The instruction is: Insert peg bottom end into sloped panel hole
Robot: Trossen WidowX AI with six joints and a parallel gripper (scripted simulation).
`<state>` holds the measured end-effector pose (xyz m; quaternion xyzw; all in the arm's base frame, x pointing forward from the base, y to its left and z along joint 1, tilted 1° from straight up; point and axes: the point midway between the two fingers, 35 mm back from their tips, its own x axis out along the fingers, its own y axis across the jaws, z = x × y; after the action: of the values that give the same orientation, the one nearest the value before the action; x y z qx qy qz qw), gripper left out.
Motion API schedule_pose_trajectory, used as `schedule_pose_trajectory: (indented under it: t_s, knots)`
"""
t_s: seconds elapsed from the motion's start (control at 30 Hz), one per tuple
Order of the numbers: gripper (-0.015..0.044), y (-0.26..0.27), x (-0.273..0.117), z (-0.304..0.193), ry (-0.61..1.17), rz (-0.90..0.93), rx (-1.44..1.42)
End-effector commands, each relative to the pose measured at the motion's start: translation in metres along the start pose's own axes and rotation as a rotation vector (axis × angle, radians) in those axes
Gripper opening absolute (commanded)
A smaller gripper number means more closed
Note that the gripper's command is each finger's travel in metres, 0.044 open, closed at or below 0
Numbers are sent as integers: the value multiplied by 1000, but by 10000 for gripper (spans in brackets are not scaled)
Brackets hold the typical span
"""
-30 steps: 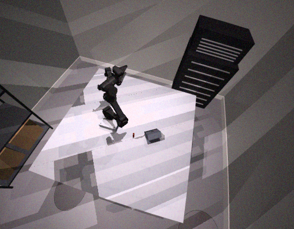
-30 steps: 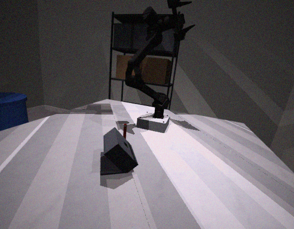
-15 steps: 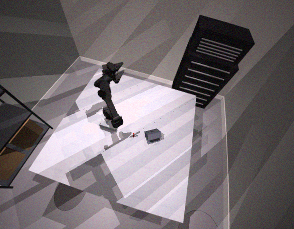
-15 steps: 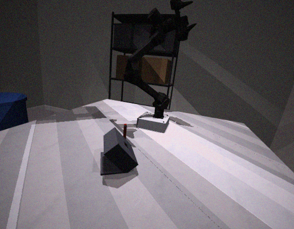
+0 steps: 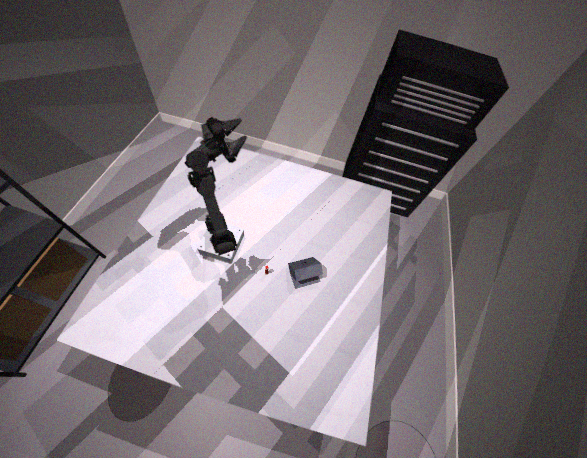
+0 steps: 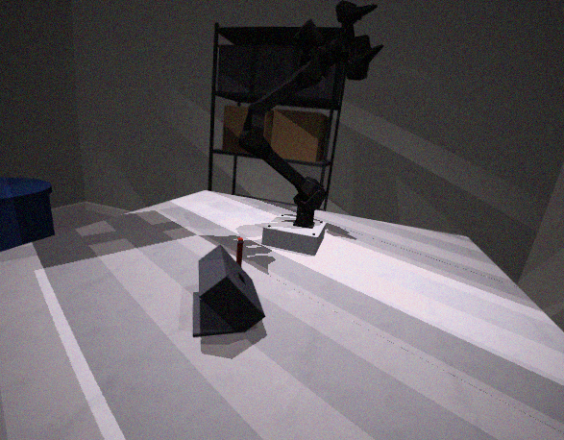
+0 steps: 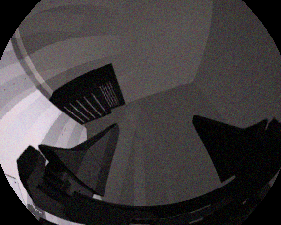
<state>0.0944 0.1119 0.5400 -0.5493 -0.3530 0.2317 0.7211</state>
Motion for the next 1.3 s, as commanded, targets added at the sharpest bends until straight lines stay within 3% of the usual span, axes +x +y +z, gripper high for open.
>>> schedule_pose_trajectory:
  t_s: [0.0,1.27]
  knots:
    - [440,3,3,7,16,-7,-33]
    - [440,46,51,28,183,1,-196]
